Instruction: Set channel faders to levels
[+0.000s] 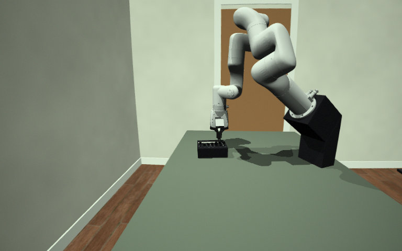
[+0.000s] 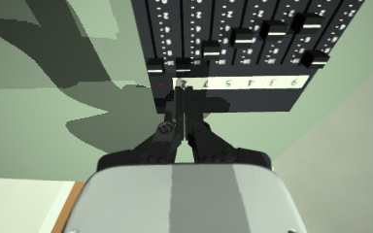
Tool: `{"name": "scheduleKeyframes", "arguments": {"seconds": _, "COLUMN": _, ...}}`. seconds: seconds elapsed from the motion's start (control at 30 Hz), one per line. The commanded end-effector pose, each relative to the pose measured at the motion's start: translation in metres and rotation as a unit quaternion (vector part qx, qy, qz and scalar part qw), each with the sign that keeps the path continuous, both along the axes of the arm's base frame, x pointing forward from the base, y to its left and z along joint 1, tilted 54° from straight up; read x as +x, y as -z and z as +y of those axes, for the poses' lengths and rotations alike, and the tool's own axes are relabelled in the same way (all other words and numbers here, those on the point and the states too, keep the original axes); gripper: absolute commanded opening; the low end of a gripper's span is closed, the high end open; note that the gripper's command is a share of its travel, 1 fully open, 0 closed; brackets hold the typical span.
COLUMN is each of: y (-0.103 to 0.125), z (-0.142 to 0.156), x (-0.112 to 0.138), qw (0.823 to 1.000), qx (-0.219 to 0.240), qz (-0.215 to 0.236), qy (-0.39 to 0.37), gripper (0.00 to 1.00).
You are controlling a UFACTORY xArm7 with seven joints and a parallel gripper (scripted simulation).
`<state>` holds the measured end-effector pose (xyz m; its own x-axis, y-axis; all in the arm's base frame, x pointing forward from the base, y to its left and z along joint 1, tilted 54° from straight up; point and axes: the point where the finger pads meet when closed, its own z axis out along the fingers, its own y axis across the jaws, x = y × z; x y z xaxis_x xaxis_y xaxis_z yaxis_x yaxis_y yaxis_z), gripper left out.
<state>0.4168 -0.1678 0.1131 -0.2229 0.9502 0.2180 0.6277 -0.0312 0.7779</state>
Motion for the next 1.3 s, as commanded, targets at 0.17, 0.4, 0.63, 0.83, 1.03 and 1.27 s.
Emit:
{"name": "scheduleKeyframes", "arguments": {"seconds": 0.17, "y": 0.0009, "z": -0.0005, "x": 0.0014, "qw": 1.000, "qx": 0.000, "qz": 0.000, "qy": 0.001, "gripper": 0.00}}
{"name": "scheduleKeyframes", "arguments": {"seconds": 0.4, "y": 0.0037, "z": 0.0009, "x": 0.0050, "qw": 1.000, "qx": 0.000, "qz": 0.000, "qy": 0.001, "gripper": 0.00}}
{"name": "scheduleKeyframes", "arguments": {"seconds": 0.63, "y": 0.0062, "z": 0.0022, "x": 0.0081, "qw": 1.000, "qx": 0.000, "qz": 0.000, "qy": 0.001, "gripper": 0.00}}
{"name": "scheduleKeyframes", "arguments": {"seconds": 0.83, "y": 0.0067, "z": 0.0025, "x": 0.0088, "qw": 1.000, "qx": 0.000, "qz": 0.000, "qy": 0.001, "gripper": 0.00}}
{"name": "scheduleKeyframes", "arguments": {"seconds": 1.03, "y": 0.0068, "z": 0.0026, "x": 0.0089, "qw": 1.000, "qx": 0.000, "qz": 0.000, "qy": 0.001, "gripper": 0.00}}
{"name": "scheduleKeyframes", "arguments": {"seconds": 1.27, "y": 0.0068, "z": 0.0026, "x": 0.0089, "qw": 1.000, "qx": 0.000, "qz": 0.000, "qy": 0.001, "gripper": 0.00}}
